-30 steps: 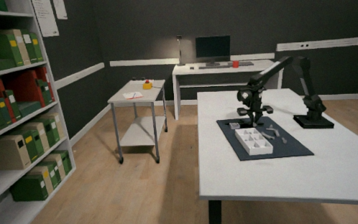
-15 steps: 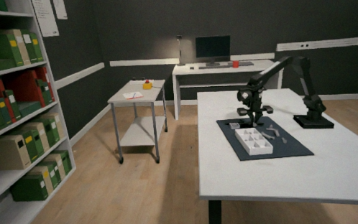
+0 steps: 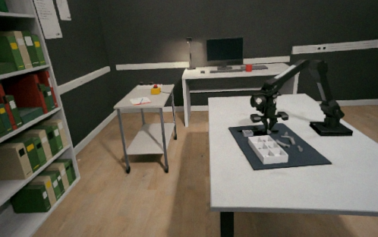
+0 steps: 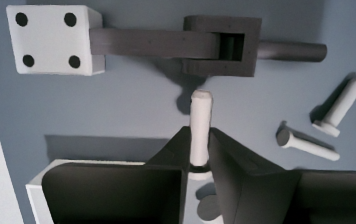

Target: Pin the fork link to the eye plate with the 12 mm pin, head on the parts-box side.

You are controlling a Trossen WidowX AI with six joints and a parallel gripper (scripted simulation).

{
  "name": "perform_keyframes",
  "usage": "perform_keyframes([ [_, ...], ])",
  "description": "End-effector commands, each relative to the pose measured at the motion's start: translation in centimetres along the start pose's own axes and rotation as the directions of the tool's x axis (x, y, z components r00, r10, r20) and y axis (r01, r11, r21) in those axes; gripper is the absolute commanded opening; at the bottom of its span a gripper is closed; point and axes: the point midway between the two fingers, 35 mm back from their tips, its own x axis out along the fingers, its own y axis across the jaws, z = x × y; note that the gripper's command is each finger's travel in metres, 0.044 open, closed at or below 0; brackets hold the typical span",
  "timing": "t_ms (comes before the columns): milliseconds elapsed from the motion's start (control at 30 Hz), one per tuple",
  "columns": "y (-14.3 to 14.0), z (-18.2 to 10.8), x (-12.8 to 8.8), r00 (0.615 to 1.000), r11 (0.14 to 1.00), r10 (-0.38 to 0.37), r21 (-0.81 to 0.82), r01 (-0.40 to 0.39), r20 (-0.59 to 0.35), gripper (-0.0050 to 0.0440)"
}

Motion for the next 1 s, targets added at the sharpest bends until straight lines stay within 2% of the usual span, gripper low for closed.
perform_keyframes([
  [0, 0.0, -0.1, 0.0, 1.0, 1.0, 0.003, 0.0, -0.003, 0.001, -0.005],
  [400, 0.0, -0.1, 0.0, 1.0, 1.0, 0.004, 0.0, -0.004, 0.001, -0.005],
  [967, -0.1, -0.2, 1.2, 1.0, 1.0, 0.001, 0.0, -0.001, 0.003, -0.005],
])
